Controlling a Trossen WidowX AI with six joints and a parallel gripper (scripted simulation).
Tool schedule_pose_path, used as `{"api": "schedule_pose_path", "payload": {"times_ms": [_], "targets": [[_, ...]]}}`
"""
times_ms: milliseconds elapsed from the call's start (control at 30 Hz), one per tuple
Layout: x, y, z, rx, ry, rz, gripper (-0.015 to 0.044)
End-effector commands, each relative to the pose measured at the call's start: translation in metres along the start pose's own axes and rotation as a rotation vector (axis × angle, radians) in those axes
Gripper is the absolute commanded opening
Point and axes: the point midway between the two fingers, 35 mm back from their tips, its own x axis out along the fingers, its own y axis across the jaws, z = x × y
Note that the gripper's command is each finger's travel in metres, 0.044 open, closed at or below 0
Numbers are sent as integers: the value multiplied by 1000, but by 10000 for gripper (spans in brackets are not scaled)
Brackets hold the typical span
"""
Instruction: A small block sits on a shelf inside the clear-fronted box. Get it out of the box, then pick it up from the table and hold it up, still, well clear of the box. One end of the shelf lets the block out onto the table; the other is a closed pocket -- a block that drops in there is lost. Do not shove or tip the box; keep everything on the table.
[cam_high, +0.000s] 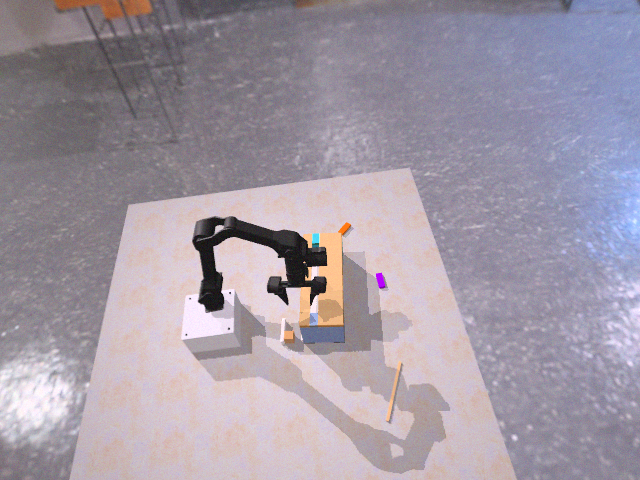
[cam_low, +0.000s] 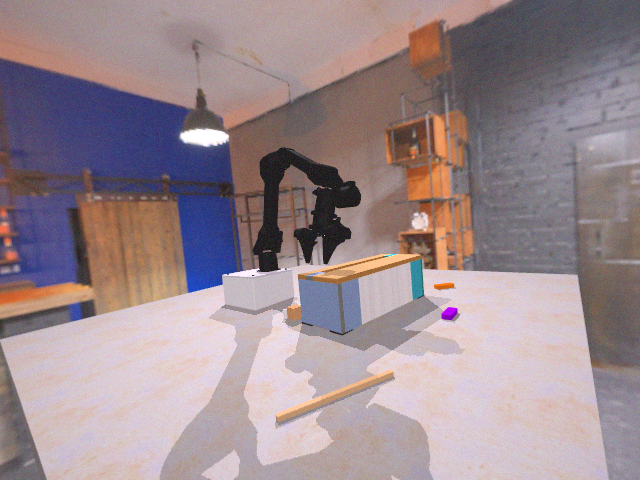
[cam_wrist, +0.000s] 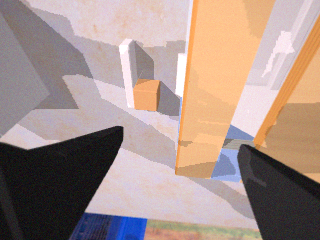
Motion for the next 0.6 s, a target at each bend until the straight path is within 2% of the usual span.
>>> {"api": "schedule_pose_path", "payload": {"times_ms": [0,267,567], "targets": [[0,1,-5,232,-30,-12,295],[3,9,-21,1133,-142,9,285],[7,21,-36,2122,-261,137,285]]}}
